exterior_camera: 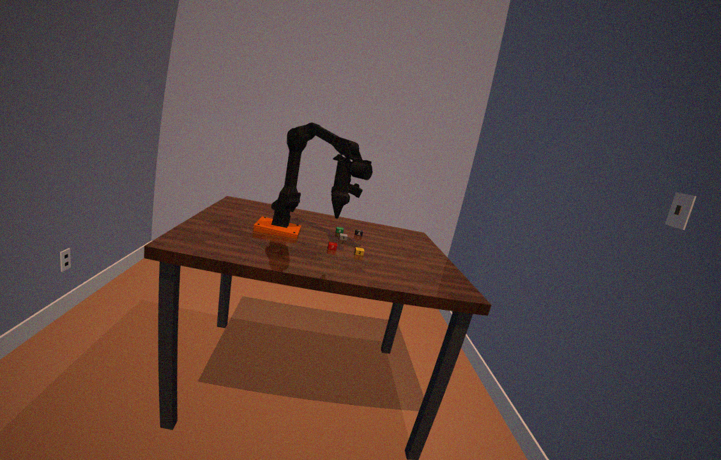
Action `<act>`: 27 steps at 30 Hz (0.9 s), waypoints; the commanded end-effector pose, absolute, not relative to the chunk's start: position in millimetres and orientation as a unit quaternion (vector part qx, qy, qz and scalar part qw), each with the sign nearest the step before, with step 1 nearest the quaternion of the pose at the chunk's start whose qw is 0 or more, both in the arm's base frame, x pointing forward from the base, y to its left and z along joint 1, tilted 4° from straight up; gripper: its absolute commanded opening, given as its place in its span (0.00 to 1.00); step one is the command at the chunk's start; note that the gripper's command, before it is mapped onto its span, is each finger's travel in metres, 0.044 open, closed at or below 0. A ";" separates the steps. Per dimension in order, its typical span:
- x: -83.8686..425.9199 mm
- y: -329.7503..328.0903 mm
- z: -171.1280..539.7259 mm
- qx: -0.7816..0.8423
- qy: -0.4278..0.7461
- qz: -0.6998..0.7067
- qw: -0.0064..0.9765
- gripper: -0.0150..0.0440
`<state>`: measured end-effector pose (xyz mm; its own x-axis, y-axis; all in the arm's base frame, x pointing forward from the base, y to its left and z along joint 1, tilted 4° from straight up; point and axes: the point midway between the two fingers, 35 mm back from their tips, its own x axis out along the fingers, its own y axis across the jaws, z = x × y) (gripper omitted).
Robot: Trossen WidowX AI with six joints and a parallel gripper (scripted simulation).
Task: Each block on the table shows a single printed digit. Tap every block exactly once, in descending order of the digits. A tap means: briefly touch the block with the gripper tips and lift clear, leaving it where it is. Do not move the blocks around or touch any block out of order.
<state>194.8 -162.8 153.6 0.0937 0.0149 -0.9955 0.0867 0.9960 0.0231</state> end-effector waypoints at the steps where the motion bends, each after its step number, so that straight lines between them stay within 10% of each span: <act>1: 193.8 -161.9 151.2 0.043 0.682 -0.026 0.729 0.93; 27: 243.5 -85.0 156.4 0.045 0.681 -0.024 0.730 0.93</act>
<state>227.1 -117.9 154.3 0.0717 0.0268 -0.9971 0.0989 0.9945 0.0338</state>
